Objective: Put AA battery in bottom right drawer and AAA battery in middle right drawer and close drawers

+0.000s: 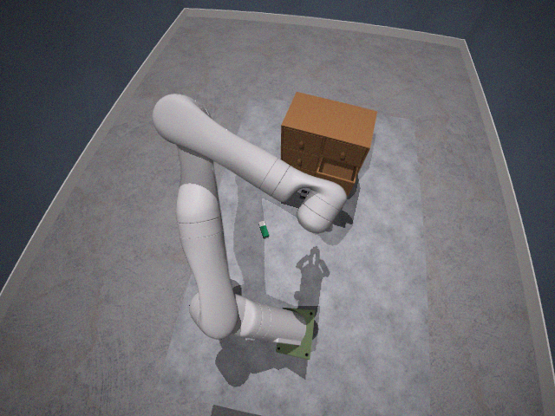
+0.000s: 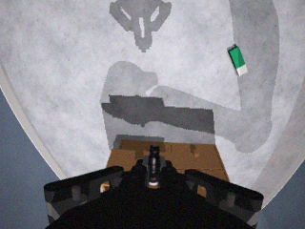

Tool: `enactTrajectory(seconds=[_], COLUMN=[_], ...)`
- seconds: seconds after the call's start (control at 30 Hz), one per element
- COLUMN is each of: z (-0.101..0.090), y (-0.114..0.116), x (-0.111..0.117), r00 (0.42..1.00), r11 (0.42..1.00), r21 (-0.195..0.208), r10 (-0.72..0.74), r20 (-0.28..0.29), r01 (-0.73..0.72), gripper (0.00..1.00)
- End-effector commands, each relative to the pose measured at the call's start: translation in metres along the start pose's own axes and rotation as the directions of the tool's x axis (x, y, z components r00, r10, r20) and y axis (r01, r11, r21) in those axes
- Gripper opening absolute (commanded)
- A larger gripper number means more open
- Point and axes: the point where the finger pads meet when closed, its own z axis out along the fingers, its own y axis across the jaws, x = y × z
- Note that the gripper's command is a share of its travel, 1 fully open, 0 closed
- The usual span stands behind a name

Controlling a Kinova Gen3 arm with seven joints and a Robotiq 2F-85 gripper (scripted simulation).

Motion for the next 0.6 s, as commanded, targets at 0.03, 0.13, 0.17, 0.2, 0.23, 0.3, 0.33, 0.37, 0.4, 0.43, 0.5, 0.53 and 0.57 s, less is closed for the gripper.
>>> enactTrajectory(seconds=[0.03, 0.13, 0.17, 0.2, 0.23, 0.3, 0.33, 0.37, 0.4, 0.43, 0.5, 0.53, 0.57], z=[-0.0021, -0.0021, -0.0021, -0.0021, -0.0021, -0.0022, -0.0021, -0.0022, -0.0022, -0.0023, -0.0022, -0.0022, -0.0023], y=[-0.0016, -0.0016, -0.0016, -0.0016, -0.0016, -0.0016, -0.0015, -0.0016, -0.0016, -0.0016, -0.0015, -0.0015, -0.0016], x=[0.0044, 0.0049, 0.0050, 0.0050, 0.0050, 0.0053, 0.0055, 0.0056, 0.0058, 0.0059, 0.0062, 0.0063, 0.0064], r00=[0.999, 0.997, 0.996, 0.996, 0.996, 0.994, 0.993, 0.991, 0.990, 0.989, 0.986, 0.984, 0.983], r11=[1.000, 1.000, 1.000, 1.000, 1.000, 1.000, 1.000, 1.000, 1.000, 1.000, 1.000, 1.000, 1.000], r21=[0.001, 0.000, 0.001, 0.001, 0.001, 0.001, 0.000, 0.000, 0.001, 0.001, 0.000, 0.000, 0.001], r10=[0.019, 0.019, 0.019, 0.019, 0.019, 0.019, 0.019, 0.019, 0.019, 0.019, 0.019, 0.019, 0.019], r20=[0.042, 0.077, 0.088, 0.088, 0.088, 0.109, 0.119, 0.129, 0.139, 0.149, 0.166, 0.175, 0.183], r01=[-0.019, -0.019, -0.019, -0.019, -0.019, -0.019, -0.019, -0.019, -0.019, -0.019, -0.019, -0.019, -0.019], gripper=[0.05, 0.05, 0.05, 0.05, 0.05, 0.05, 0.05, 0.05, 0.05, 0.05, 0.05, 0.05, 0.05])
